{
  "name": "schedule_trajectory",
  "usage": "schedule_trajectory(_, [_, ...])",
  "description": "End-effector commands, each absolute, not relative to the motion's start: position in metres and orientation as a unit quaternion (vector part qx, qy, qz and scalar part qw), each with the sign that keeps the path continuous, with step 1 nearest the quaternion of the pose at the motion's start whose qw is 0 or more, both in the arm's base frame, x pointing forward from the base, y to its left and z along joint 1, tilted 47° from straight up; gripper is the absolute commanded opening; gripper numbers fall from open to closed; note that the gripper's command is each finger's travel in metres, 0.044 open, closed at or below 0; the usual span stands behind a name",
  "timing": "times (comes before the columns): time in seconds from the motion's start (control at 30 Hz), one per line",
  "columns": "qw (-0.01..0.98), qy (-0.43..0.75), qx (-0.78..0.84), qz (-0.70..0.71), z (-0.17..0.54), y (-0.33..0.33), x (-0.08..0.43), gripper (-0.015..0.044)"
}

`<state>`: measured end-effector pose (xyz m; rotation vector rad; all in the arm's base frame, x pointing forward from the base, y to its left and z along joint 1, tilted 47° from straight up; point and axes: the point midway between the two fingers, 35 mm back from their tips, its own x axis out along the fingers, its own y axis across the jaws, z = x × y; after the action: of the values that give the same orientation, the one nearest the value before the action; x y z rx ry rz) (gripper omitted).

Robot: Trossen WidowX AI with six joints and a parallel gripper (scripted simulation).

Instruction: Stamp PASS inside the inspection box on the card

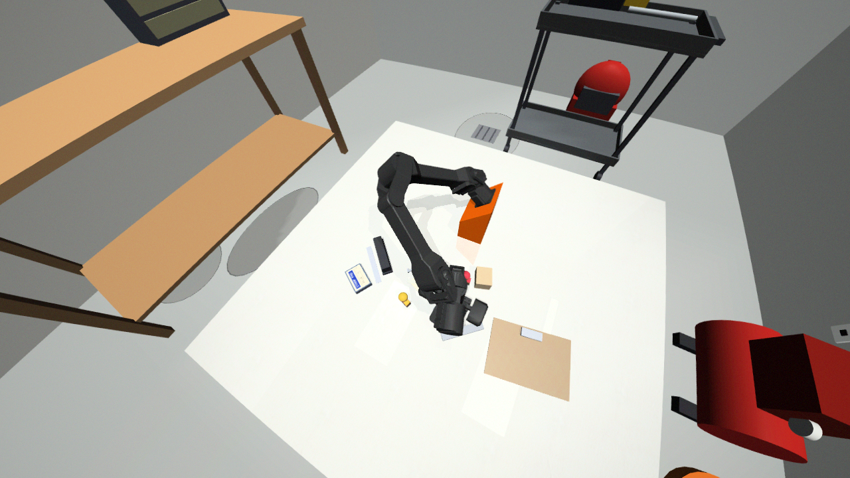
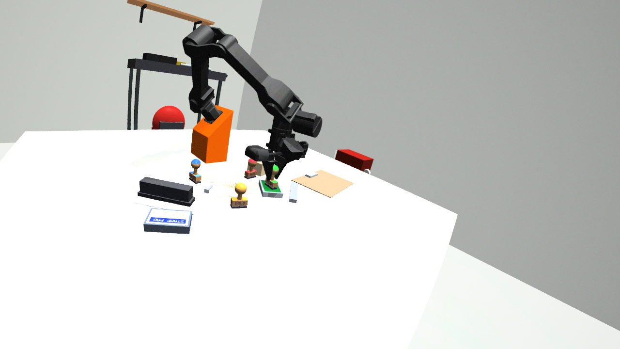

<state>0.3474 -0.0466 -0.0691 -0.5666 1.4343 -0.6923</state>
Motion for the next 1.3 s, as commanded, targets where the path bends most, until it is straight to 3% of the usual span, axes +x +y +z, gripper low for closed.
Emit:
schedule_trajectory(0.0, [0.663,0.634,-0.252,-0.307,-0.07,-0.049,0.348,0.0])
schedule_trajectory(1.27, [0.663,0.634,-0.252,-0.307,-0.056,-0.033,0.348,0.0])
